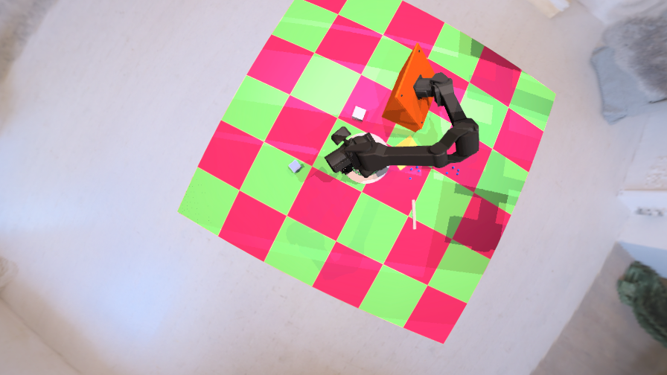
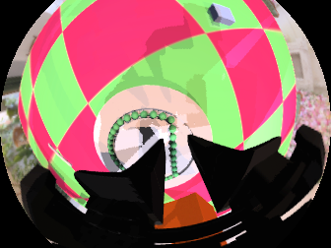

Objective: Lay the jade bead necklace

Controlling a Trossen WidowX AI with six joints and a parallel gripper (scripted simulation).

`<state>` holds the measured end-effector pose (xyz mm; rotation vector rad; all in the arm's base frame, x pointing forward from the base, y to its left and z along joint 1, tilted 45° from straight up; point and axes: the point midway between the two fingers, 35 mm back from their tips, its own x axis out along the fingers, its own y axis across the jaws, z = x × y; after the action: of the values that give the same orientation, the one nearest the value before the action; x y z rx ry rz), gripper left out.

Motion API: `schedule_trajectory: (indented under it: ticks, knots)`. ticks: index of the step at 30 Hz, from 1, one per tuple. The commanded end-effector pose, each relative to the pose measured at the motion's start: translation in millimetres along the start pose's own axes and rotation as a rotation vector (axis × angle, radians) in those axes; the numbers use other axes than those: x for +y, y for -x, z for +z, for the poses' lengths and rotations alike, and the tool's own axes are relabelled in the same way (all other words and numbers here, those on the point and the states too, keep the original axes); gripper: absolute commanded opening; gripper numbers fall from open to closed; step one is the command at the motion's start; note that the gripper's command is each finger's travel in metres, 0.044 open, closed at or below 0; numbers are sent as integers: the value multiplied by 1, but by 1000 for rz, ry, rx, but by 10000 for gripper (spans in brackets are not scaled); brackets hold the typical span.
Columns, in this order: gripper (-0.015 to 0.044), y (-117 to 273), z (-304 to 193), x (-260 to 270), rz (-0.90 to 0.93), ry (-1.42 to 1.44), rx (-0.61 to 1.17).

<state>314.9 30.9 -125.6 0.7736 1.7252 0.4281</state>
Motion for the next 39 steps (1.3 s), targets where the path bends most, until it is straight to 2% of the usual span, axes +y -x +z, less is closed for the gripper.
schedule_trajectory:
  ticks: [1, 25, 30, 39]
  knots:
    - [120, -2, 0, 0, 1, 0, -2]
    - [120, -31, 1, 0, 2, -3, 3]
    - [0, -29, 3, 0, -2, 4, 0]
    - [0, -29, 3, 0, -2, 4, 0]
